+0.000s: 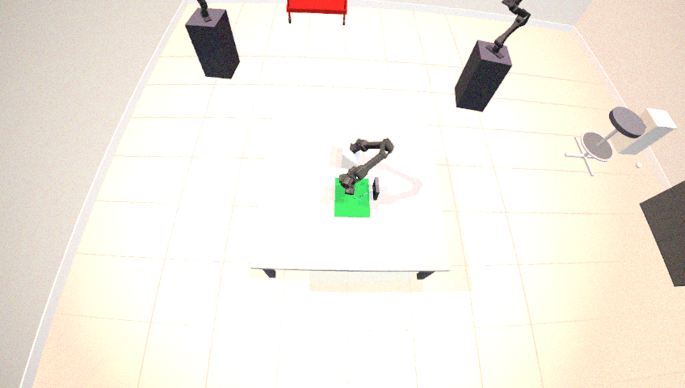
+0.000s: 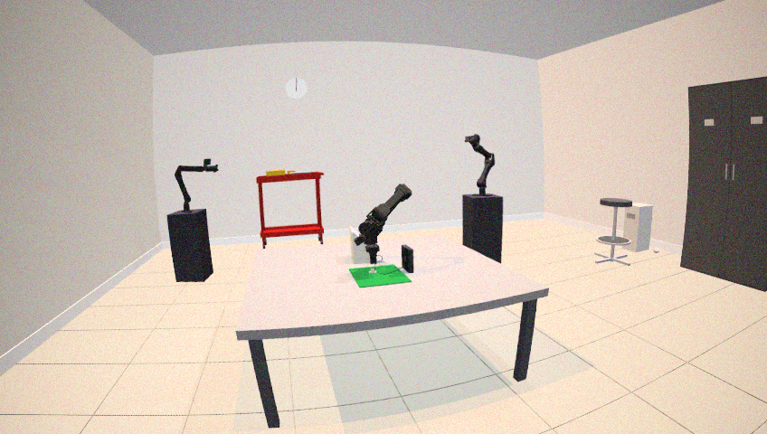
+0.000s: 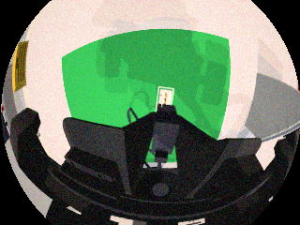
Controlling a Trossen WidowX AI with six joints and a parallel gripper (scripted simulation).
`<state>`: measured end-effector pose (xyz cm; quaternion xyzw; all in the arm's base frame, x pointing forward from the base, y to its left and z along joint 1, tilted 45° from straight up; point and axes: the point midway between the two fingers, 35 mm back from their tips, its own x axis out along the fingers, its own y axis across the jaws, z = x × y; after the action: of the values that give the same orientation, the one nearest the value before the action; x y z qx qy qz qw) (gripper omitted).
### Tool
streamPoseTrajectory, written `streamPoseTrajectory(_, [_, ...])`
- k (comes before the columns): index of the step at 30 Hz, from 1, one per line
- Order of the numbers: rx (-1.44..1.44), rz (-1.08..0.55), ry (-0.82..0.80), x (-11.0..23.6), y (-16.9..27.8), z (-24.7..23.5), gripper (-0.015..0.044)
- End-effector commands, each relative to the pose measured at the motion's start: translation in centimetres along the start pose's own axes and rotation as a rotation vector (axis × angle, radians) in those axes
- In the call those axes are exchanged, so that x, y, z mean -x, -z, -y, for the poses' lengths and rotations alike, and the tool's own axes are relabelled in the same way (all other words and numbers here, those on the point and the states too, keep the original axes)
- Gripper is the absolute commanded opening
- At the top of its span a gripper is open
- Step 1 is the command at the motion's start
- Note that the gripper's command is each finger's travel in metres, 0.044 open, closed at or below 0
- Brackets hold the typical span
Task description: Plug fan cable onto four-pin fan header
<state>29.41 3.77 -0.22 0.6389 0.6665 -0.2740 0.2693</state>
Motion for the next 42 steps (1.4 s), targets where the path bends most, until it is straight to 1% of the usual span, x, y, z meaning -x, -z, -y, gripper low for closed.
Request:
streamPoseTrajectory(1, [-0.003, 0.006, -0.010, 0.2, 0.1, 0.2, 0.0000])
streamPoseTrajectory(26, [0.004, 0.006, -0.010, 0.4, -0.7, 0.2, 0.0000])
streamPoseTrajectory(31, [0.004, 0.005, -0.010, -1.8, -0.7, 0.2, 0.0000])
streamPoseTrajectory(42, [0.004, 0.005, -0.010, -1.8, -0.7, 0.2, 0.0000])
